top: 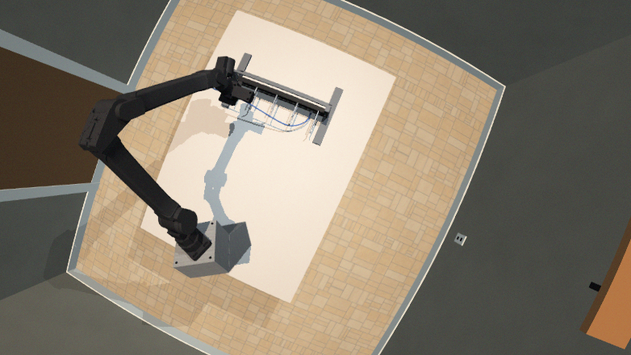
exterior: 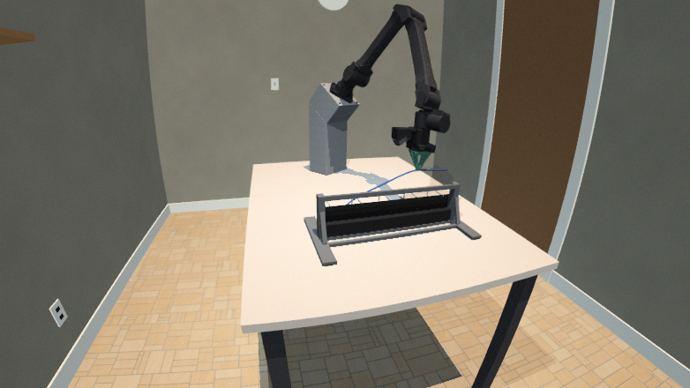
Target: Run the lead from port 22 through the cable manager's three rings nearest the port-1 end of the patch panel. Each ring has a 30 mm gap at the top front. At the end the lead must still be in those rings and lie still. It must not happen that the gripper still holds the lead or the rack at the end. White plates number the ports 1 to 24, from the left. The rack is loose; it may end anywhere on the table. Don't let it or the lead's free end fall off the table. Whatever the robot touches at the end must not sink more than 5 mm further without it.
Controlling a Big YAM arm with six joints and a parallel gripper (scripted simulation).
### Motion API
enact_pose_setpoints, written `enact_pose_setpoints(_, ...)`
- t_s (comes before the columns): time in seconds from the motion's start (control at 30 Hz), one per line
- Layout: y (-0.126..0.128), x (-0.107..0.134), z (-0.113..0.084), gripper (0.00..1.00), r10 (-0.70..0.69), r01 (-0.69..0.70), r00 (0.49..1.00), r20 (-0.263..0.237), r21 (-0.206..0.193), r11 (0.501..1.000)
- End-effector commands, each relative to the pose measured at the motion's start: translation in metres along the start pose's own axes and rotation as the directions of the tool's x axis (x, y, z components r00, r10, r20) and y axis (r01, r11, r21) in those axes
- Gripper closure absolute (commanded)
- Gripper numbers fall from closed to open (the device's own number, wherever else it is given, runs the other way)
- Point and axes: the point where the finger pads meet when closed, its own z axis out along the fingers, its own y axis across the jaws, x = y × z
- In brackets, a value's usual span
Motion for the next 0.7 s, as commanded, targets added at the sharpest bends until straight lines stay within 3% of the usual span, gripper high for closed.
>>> enact_pose_setpoints(0.0, 0.0295, 0.0299, -0.0212, 1.00, -0.023, 0.019, 0.999, -0.044, -0.072, 0.997)
enact_pose_setpoints(0.67, 0.0297, 0.0301, -0.0214, 1.00, -0.029, 0.026, 0.999, -0.044, -0.073, 0.997)
